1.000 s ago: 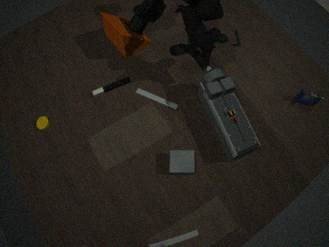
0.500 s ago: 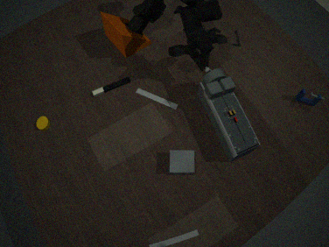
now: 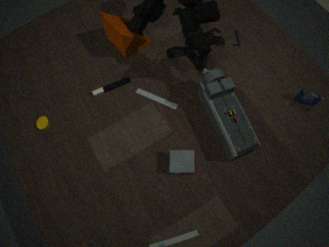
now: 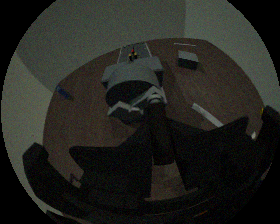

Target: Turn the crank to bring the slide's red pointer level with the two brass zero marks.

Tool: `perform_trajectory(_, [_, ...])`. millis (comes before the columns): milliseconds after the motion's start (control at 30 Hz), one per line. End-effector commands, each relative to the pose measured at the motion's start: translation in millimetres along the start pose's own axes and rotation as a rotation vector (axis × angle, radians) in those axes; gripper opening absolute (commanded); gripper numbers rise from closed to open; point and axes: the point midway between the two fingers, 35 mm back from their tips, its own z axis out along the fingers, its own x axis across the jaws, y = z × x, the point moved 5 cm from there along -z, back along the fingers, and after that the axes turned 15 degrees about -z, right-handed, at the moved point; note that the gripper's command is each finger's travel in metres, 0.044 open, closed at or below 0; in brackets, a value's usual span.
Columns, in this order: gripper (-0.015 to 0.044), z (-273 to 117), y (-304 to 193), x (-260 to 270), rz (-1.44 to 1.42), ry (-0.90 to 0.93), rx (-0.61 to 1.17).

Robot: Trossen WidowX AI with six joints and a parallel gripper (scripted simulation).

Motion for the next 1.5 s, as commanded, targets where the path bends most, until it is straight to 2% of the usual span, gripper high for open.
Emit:
perform_trajectory(0, [0.0,5.4,-6.0,-3.4,0.009,-0.013,0.013])
perform_trajectory(1467, [0.0,10.4,-10.8,-2.1,0.008,-0.011,0.012])
